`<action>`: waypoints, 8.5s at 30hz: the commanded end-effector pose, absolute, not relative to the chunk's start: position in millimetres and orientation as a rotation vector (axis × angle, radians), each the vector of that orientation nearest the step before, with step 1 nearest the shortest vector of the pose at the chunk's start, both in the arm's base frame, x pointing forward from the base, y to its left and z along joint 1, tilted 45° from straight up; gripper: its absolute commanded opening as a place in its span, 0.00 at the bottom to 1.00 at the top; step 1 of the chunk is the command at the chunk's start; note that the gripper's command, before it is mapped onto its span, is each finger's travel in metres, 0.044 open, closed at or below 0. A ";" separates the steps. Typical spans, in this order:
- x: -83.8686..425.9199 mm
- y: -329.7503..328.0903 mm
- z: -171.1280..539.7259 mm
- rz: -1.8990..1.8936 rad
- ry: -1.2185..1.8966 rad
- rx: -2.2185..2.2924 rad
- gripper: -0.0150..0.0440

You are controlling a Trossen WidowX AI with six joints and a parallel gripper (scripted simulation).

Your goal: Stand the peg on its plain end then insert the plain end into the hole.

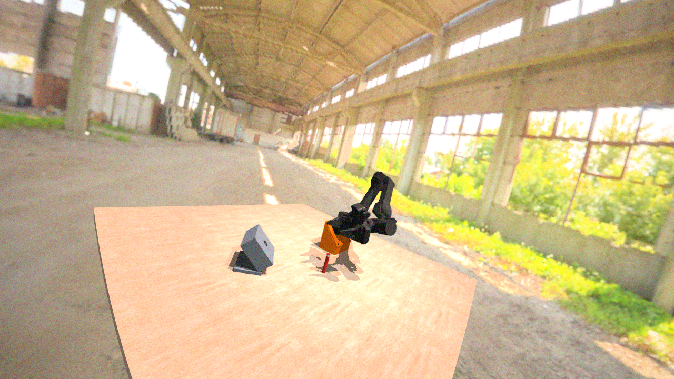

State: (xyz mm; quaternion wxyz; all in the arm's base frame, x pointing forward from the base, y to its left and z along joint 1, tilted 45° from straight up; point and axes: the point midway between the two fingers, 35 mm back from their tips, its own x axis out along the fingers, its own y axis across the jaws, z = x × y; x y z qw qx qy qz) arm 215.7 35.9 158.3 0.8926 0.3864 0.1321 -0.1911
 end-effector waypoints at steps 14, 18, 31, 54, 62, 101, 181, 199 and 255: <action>209.5 14.2 173.6 -0.341 0.391 0.650 1.00; 212.3 18.2 163.6 -0.329 0.512 0.578 1.00; 212.6 29.5 131.1 -0.250 0.926 0.430 1.00; 212.1 49.6 110.9 0.091 1.534 0.664 1.00; 224.8 51.9 119.2 0.255 1.619 0.857 1.00; 232.4 83.4 88.8 0.372 1.598 0.853 1.00; 238.4 45.0 113.8 0.310 1.584 0.838 0.25; 252.3 31.7 100.3 0.127 1.512 0.813 0.25; 308.9 -12.6 97.5 -0.343 1.076 0.912 0.25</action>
